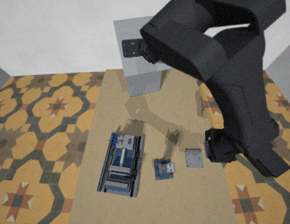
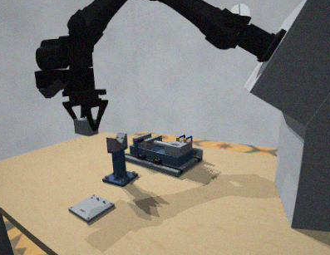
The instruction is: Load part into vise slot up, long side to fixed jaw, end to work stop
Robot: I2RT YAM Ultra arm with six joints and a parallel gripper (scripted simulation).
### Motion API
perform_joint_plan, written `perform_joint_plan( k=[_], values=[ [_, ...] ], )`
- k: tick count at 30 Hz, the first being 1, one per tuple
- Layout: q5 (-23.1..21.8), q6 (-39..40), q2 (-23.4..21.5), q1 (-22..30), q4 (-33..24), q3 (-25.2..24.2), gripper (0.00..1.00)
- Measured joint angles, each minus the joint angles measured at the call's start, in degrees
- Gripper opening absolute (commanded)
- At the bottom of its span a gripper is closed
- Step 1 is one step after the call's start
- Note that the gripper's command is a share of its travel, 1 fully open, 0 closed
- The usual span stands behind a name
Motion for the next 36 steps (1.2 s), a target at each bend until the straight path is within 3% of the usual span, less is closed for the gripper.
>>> perform_joint_plan(
  k=[16,36],
  values=[
    [-3.6,-3.4,-1.3,-5.4,0.0,0.0,0.00],
    [-13.6,-12.4,-3.8,-17.6,-0.1,-1.4,0.00]
  ],
)
